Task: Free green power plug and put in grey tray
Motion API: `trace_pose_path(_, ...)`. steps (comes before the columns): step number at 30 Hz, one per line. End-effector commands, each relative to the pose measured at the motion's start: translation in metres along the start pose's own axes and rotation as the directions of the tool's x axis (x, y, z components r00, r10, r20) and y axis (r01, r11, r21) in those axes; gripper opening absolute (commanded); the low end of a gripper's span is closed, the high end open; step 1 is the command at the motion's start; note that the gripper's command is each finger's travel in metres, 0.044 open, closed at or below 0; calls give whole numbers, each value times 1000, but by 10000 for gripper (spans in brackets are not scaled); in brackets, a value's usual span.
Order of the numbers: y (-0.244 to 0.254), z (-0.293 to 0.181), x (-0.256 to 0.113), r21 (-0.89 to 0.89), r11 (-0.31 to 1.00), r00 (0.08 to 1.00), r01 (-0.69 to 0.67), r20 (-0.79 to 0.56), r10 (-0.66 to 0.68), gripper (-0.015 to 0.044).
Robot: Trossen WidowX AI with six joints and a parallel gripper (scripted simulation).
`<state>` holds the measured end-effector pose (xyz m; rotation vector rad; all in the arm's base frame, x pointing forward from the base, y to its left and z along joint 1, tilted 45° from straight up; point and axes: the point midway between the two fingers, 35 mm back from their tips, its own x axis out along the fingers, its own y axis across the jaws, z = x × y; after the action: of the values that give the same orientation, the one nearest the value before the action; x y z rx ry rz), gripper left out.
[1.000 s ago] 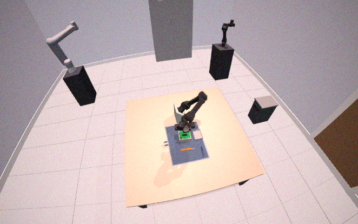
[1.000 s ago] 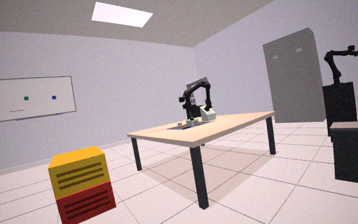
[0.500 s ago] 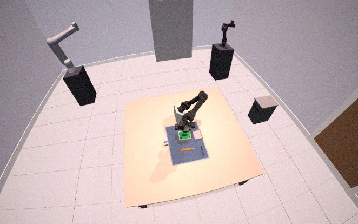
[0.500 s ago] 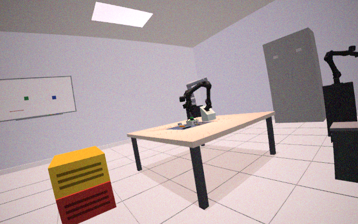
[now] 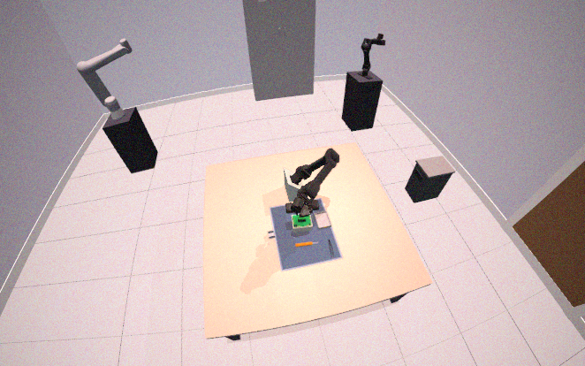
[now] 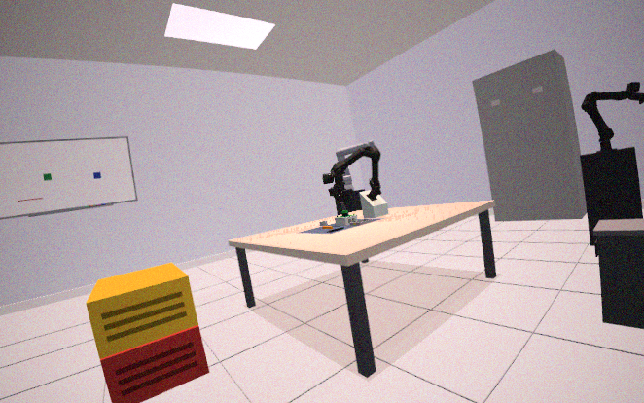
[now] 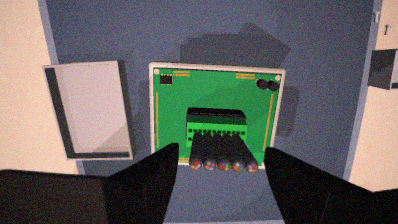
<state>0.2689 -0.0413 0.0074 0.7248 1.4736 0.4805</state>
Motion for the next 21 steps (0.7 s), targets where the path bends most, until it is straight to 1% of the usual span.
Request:
trace_pose_path(1, 0, -2, 7, 8, 1000, 1000, -5, -4, 5, 249)
trace_pose_path(8, 1, -2, 19, 8, 1000, 1000, -6, -4, 6, 249)
trace_pose_path(15, 1, -2, 19, 8, 1000, 1000, -6, -4, 6, 249)
trace_pose_path(21, 1, -2, 19, 8, 1000, 1000, -6, -4, 6, 92)
